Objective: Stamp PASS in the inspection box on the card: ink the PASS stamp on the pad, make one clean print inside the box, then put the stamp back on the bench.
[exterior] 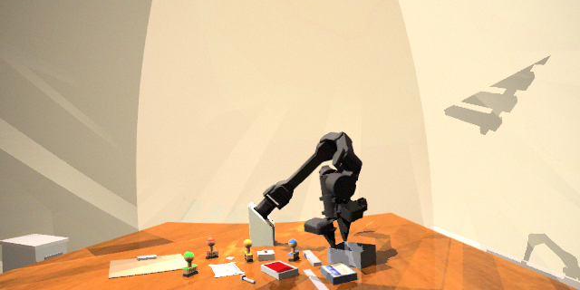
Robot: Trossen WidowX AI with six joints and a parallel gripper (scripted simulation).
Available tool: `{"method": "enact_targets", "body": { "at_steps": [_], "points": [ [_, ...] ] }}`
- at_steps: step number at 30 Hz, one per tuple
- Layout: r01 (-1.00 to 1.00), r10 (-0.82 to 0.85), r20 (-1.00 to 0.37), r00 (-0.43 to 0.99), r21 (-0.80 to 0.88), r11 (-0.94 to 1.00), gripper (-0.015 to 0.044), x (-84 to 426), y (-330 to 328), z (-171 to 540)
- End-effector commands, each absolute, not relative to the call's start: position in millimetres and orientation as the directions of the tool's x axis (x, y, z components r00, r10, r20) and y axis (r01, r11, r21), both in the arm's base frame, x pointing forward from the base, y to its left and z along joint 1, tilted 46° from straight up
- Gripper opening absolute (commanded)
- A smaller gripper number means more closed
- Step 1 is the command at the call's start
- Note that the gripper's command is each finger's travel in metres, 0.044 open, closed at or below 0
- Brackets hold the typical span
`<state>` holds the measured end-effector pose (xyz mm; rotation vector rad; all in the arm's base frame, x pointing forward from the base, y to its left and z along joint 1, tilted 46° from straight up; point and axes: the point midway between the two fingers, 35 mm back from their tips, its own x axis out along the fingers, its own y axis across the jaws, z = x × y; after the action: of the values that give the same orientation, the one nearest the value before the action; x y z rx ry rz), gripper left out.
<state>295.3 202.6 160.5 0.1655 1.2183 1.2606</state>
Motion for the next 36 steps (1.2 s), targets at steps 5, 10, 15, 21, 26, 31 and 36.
{"method": "enact_targets", "body": {
  "at_steps": [5,10,15,21,26,31,36],
  "points": [
    [-0.432,0.74,-0.667,-0.082,0.693,0.577,0.0219,366.2,106.7,78.7],
    [-0.286,0.72,-0.692,-0.048,0.7,0.654,0.0219,391.5,33.8,20.5],
    [-0.131,0.71,-0.704,-0.026,0.706,0.696,0.0219,392.1,-41.1,-42.0],
    [0.006,0.713,-0.702,-0.012,0.713,0.702,0.0219,371.6,-102.8,-99.7],
    [0.006,0.713,-0.702,-0.012,0.713,0.702,0.0219,370.8,-102.9,-99.7],
    [0.006,0.712,-0.702,-0.012,0.712,0.702,0.0219,367.9,-101.8,-101.0],
    [0.006,0.712,-0.702,-0.012,0.712,0.702,0.0219,368.4,-96.8,-106.3]
  ]
}}
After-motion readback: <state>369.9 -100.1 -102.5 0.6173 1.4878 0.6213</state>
